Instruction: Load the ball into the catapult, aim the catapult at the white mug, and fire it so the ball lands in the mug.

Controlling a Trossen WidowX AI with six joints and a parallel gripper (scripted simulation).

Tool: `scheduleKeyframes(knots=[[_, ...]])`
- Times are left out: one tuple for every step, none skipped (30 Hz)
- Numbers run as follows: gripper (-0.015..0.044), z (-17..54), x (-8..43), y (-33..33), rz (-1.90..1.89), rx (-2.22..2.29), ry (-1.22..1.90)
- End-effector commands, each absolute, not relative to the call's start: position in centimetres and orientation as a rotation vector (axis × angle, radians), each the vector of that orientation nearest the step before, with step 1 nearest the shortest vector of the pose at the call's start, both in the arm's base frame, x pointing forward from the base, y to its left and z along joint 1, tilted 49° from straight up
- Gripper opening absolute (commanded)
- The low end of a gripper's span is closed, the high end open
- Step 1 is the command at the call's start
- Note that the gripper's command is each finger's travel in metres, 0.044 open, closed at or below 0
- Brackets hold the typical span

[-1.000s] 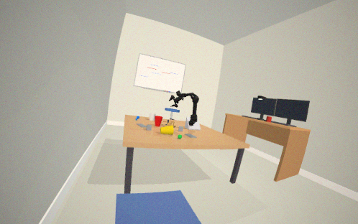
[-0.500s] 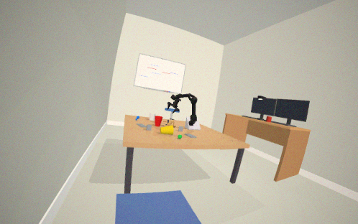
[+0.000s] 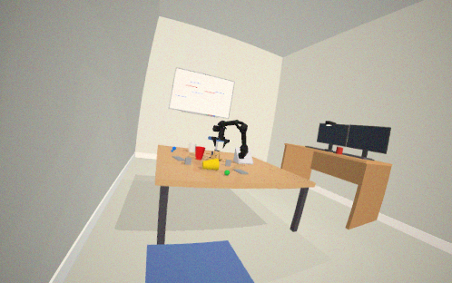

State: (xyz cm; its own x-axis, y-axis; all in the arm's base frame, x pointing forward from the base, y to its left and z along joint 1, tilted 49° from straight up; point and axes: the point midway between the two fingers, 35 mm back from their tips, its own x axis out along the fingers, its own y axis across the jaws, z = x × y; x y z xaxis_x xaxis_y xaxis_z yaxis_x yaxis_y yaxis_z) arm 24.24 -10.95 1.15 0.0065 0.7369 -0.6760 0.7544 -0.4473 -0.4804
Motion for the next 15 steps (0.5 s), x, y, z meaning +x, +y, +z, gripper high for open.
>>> scheduleKeyframes(knots=[[0.0440, 1.3, 24.1, -10.5, -1.468, 2.203, 1.667], [0.0440, 0.8, 24.1, -10.0, -1.467, 2.203, 1.666], [0.0440, -0.1, 24.2, -9.0, -1.467, 2.203, 1.666], [0.0440, -0.9, 24.2, -8.0, -1.466, 2.204, 1.667], [0.0440, -1.4, 24.2, -7.4, -1.466, 2.204, 1.668], [0.0440, -1.6, 24.2, -7.2, -1.465, 2.204, 1.668], [0.0440, -1.6, 24.2, -7.2, -1.465, 2.204, 1.668], [0.0440, -1.6, 24.2, -7.2, -1.465, 2.204, 1.668], [0.0440, -1.6, 24.2, -7.2, -1.465, 2.204, 1.668], [0.0440, -1.6, 24.2, -7.2, -1.465, 2.204, 1.668], [0.0440, -1.7, 24.2, -7.1, -1.465, 2.204, 1.668], [0.0440, -1.7, 24.2, -7.0, -1.465, 2.204, 1.668], [0.0440, -1.8, 24.2, -6.9, -1.465, 2.204, 1.668], [0.0440, -2.0, 24.2, -6.8, -1.465, 2.204, 1.668], [0.0440, -2.1, 24.2, -6.7, -1.465, 2.204, 1.667]])
